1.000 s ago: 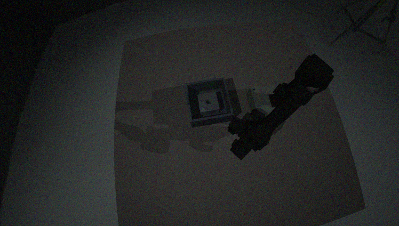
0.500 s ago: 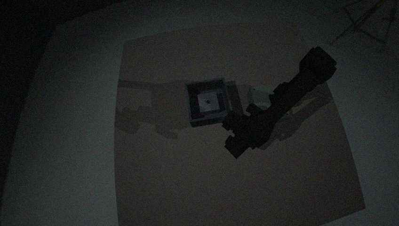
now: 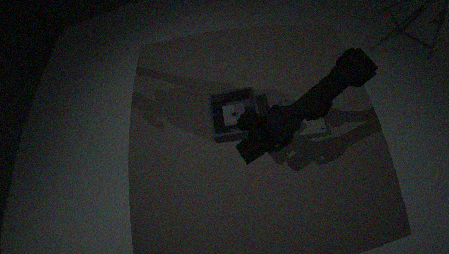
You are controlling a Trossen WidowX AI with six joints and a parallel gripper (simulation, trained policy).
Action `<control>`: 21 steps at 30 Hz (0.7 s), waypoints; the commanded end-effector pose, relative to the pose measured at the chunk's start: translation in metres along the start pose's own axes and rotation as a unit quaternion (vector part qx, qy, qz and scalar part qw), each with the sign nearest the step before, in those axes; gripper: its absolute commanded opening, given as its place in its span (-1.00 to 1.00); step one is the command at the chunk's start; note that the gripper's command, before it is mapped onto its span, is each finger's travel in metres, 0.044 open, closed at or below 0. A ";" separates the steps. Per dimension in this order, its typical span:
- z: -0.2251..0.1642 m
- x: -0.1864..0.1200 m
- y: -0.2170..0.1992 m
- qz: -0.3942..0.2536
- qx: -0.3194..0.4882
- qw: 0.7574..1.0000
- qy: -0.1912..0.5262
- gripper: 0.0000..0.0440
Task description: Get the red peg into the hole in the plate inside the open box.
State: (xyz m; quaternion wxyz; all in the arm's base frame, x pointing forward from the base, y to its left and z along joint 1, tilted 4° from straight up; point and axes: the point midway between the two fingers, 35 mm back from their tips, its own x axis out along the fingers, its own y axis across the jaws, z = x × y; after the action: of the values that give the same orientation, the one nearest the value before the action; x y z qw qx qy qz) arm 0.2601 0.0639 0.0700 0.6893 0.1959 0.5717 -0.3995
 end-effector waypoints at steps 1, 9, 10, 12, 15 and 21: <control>0.017 0.000 -0.002 -0.001 0.015 1.000 -0.005 -1.00; 0.056 0.011 -0.005 -0.002 0.043 0.999 -0.007 -1.00; 0.060 0.013 -0.006 -0.002 0.045 0.999 -0.007 -1.00; 0.070 0.017 -0.007 -0.001 0.048 0.999 -0.006 -1.00; 0.082 0.025 -0.008 0.000 0.049 0.999 -0.002 -1.00; 0.102 0.042 -0.009 0.008 0.042 0.999 0.010 -1.00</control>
State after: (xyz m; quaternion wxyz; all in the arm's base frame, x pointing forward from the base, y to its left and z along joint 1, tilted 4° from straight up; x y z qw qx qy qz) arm 0.3146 -0.0230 0.0636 0.6789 0.2313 0.5547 -0.4218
